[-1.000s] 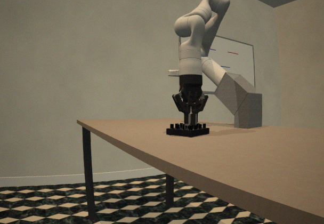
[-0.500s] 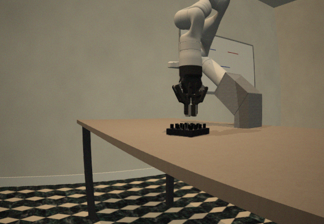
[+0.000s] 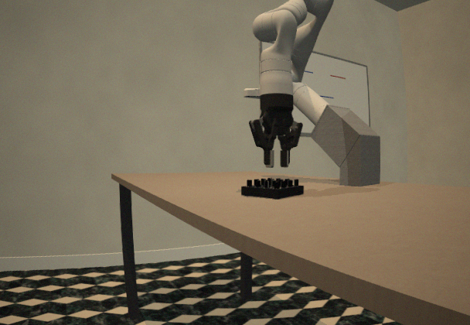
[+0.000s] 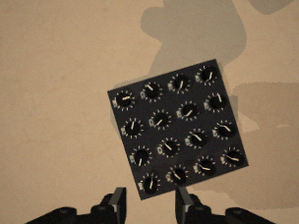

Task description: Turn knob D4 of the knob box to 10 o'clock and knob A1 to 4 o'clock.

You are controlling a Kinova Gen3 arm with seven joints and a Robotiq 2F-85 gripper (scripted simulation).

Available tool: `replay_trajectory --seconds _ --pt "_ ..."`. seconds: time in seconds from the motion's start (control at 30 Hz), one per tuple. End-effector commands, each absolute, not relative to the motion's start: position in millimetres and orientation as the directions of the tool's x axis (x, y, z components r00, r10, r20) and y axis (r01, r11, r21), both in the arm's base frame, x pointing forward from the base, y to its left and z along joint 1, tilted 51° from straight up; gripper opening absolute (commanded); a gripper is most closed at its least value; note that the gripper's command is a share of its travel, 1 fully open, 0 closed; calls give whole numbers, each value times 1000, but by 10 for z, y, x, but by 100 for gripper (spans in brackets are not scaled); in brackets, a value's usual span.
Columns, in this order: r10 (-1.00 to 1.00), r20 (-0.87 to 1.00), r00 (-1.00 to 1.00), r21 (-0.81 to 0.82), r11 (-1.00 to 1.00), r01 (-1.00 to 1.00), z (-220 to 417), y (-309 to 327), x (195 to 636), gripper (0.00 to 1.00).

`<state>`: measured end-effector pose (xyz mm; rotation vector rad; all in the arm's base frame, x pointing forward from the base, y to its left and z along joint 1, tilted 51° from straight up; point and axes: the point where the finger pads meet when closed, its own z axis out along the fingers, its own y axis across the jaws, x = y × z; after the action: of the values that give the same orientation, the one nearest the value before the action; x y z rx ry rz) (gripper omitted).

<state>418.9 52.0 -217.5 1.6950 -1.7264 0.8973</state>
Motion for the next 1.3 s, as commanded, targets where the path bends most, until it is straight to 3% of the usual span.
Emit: replay_trajectory --seconds 0.0,0.53,1.27 --pt "-629 776 -49 -82 -23 -996 -2155 563 4197 100" --pt "-629 776 -49 -82 -23 -996 -1614 1235 4137 100" --pt "-629 776 -49 -82 -23 -996 -1474 1409 4121 100"
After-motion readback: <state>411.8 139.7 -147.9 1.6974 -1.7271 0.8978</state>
